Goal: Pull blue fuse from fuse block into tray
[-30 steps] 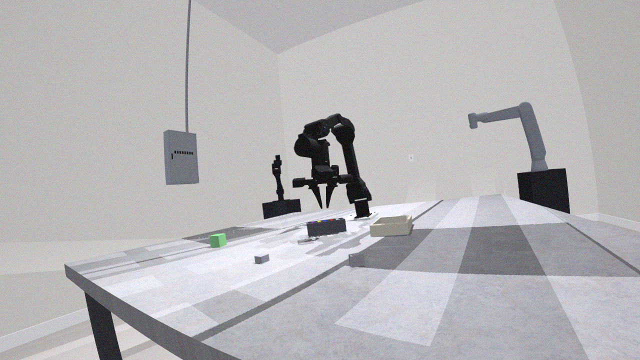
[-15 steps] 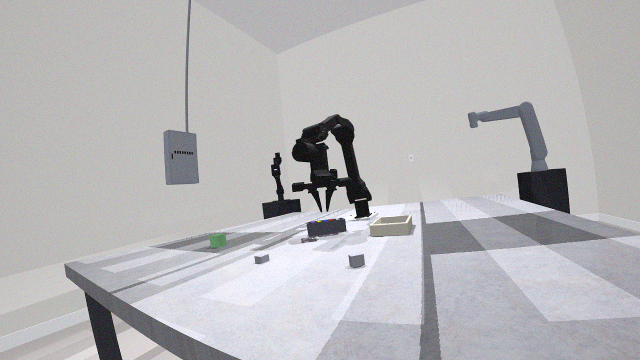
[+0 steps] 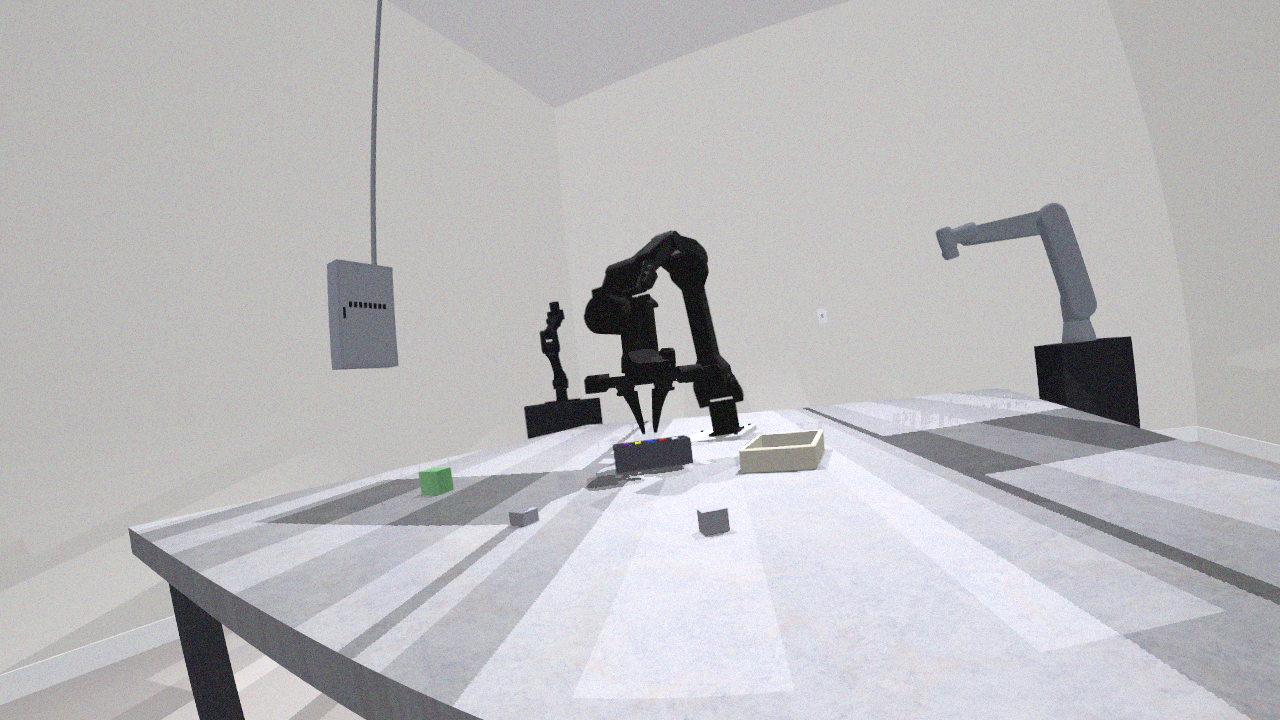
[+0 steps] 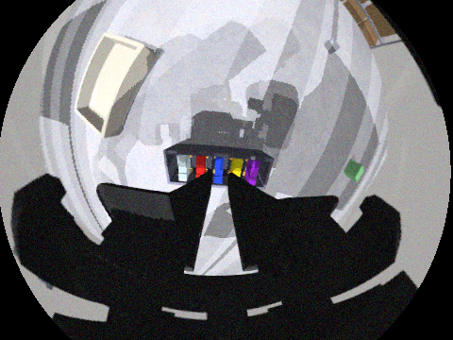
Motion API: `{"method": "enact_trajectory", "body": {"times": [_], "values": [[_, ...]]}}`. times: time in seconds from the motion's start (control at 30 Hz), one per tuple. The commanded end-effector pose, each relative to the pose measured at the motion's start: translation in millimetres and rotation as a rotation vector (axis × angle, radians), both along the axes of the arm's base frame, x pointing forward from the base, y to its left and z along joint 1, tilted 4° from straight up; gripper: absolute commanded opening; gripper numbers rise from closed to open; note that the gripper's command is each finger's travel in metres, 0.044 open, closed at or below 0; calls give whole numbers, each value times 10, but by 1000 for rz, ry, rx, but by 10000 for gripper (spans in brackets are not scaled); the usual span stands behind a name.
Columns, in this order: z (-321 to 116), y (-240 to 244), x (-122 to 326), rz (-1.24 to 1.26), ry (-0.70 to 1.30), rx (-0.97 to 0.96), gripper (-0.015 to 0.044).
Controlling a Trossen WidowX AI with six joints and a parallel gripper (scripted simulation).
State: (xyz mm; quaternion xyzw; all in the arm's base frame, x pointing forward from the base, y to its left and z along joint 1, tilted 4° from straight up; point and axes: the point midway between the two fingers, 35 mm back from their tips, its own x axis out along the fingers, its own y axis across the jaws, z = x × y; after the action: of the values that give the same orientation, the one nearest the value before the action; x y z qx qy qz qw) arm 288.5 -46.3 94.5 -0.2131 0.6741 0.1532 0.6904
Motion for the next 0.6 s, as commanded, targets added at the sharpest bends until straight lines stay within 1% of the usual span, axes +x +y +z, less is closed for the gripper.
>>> {"method": "enact_trajectory", "body": {"times": [0.0,0.57], "values": [[-54,0,-9,6,5,4,74],[-99,-7,-13,6,5,4,74]]}}
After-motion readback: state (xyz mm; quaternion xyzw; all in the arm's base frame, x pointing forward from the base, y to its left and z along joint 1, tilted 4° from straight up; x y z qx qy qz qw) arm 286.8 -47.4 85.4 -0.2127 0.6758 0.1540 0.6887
